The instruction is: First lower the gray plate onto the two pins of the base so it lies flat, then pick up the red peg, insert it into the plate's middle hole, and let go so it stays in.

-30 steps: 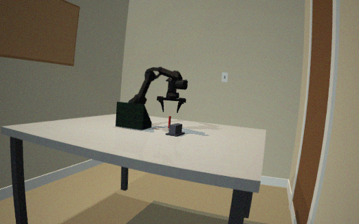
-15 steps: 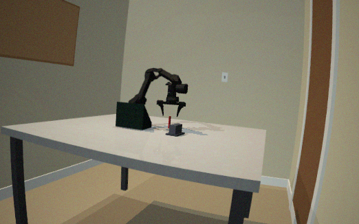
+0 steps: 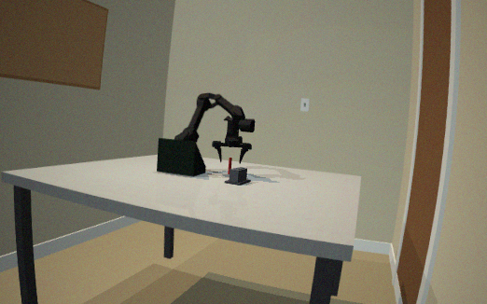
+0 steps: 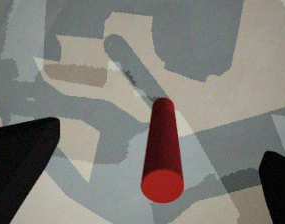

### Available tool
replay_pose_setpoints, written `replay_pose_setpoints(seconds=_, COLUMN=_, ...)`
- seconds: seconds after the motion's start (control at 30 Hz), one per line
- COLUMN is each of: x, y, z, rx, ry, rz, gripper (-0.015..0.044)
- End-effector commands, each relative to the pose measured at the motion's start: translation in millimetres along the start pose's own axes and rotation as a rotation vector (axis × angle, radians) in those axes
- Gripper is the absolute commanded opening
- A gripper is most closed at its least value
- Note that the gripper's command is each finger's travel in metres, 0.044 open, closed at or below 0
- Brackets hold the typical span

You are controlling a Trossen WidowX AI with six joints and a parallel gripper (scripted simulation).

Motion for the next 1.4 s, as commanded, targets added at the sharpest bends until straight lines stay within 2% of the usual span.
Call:
replay_pose_setpoints(seconds=0.0, x=-0.4, y=0.5, z=-5.6, rx=0.004, ry=-0.001, rz=-0.004, gripper=0.044)
replay_pose_setpoints(seconds=0.23, x=-1.1, y=1.2, z=-14.2, rx=0.005, ry=-0.001, rz=-0.004, gripper=0.044)
replay_pose_setpoints(seconds=0.8, x=-1.1, y=1.2, z=-14.2, rx=0.005, ry=-0.001, rz=-0.004, gripper=0.0)
replay_pose_setpoints(seconds=1.37, x=-1.1, y=1.2, z=-14.2, rx=0.005, ry=-0.001, rz=-0.004, gripper=0.0)
Point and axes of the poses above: the point midway between the two fingers, 35 mm back from their tips, its own z axis back along the fingers, its own x axis across the jaws, y = z × x, the point moved 4 cm from there along z, back along the fingers, and after that the axes turned 9 degrees about -z, right-handed, at the moved point
